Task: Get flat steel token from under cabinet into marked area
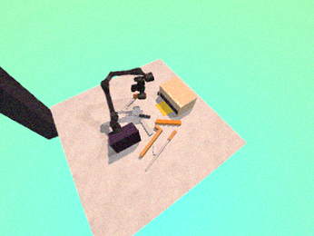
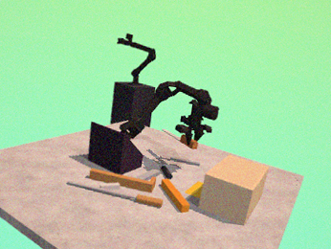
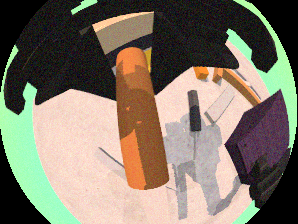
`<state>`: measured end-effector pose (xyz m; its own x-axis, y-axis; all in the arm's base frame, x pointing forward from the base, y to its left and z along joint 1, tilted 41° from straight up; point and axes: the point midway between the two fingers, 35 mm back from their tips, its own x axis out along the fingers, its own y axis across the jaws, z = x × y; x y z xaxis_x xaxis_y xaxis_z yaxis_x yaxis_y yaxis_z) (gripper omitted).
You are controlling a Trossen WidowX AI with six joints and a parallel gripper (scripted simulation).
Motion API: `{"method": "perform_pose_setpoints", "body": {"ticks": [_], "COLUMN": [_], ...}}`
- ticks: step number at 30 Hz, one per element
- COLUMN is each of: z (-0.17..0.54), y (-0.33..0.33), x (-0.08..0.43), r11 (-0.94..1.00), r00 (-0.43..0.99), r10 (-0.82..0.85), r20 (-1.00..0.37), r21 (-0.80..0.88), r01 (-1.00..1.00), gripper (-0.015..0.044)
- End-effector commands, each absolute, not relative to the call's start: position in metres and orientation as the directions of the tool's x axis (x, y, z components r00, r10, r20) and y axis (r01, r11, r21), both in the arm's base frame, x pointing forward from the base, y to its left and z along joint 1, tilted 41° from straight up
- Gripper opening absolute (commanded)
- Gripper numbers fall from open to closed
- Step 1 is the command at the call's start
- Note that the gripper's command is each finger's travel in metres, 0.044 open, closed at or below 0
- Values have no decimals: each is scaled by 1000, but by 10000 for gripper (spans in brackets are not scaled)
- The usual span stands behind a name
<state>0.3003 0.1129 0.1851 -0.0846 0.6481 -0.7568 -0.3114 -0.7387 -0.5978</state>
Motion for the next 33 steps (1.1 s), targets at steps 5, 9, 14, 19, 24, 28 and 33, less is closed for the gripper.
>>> {"method": "perform_pose_setpoints", "body": {"ticks": [5, 9, 14, 19, 24, 28, 33], "z": [186, 186, 186, 186, 186, 186, 186], "y": [113, 113, 113, 113, 113, 113, 113], "x": [300, 300, 300, 300, 300, 300, 300], "r11": [-744, -748, -752, -752, -749, -745, -739], "r00": [-83, -83, -83, -83, -83, -83, -83], "r10": [654, 654, 654, 654, 654, 654, 654], "r20": [-752, -752, -752, -752, -752, -752, -752], "r21": [-620, -626, -634, -635, -627, -620, -611], "r01": [-250, -219, -180, -177, -216, -247, -285], "gripper": [0, 0, 0, 0, 0, 0, 0]}}
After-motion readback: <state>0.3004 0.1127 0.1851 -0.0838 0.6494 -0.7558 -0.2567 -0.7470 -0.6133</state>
